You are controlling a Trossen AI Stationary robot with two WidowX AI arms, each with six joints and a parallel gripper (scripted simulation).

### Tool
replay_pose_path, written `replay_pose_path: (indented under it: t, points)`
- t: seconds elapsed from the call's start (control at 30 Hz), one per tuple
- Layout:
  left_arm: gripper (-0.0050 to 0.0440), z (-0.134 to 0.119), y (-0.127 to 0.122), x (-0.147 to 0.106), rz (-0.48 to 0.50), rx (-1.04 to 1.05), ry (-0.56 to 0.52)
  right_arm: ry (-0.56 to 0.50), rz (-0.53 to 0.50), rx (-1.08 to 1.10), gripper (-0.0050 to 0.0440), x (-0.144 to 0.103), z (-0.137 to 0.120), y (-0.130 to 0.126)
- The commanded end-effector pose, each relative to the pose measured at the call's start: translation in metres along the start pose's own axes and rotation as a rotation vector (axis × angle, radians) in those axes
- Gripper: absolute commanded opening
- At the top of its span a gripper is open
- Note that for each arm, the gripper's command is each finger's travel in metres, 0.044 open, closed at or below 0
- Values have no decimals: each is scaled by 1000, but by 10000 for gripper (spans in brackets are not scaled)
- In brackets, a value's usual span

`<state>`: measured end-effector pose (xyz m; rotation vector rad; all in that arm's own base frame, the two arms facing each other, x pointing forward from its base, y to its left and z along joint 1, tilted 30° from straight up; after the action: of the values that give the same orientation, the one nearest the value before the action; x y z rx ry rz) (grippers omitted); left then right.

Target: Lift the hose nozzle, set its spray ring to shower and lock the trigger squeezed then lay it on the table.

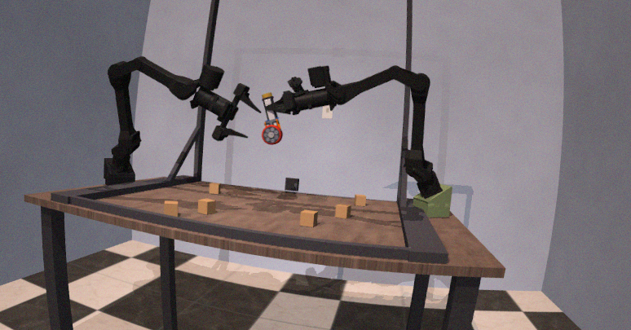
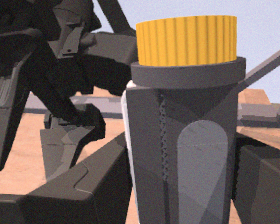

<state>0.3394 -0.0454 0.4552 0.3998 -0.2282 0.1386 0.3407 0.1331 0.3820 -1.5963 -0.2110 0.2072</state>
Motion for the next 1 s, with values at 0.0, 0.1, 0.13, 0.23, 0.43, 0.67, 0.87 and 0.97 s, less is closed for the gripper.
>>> replay_pose_path:
  t: [0.0, 0.1, 0.13, 0.23, 0.43, 0.67, 0.87, 0.97]
  points:
    - [170, 14, 8, -5, 15, -8, -38, 4, -20, 8, 408, -8, -1, -7]
    - [170, 14, 8, -5, 15, -8, -38, 4, -19, 8, 408, -13, -1, -7]
    - [170, 14, 8, -5, 15, -8, -38, 4, -19, 8, 408, -14, -1, -7]
    - [170, 14, 8, -5, 15, -8, -38, 4, -19, 8, 408, -18, -1, -7]
    - [170, 14, 8, -5, 15, -8, -38, 3, -18, 8, 408, -26, -1, -6]
    - [170, 14, 8, -5, 15, -8, -38, 3, -17, 8, 408, -34, -1, -6]
    - [170, 14, 8, -5, 15, -8, -38, 3, -16, 8, 408, -34, -1, -5]
    - [170, 14, 8, -5, 15, -8, -38, 4, -16, 8, 408, -34, -1, -5]
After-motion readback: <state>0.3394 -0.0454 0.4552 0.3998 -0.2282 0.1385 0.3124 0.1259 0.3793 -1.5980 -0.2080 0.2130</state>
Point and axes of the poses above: on each arm, the point midway between the two fingers, 35 mm back from their tips, its own x axis out along the fingers, its own y axis across the jaws, z = x × y, the point moved 1 cm from there along -x, back along the fingers, and after that the axes turned 15 degrees about x, right-handed, at the moved point
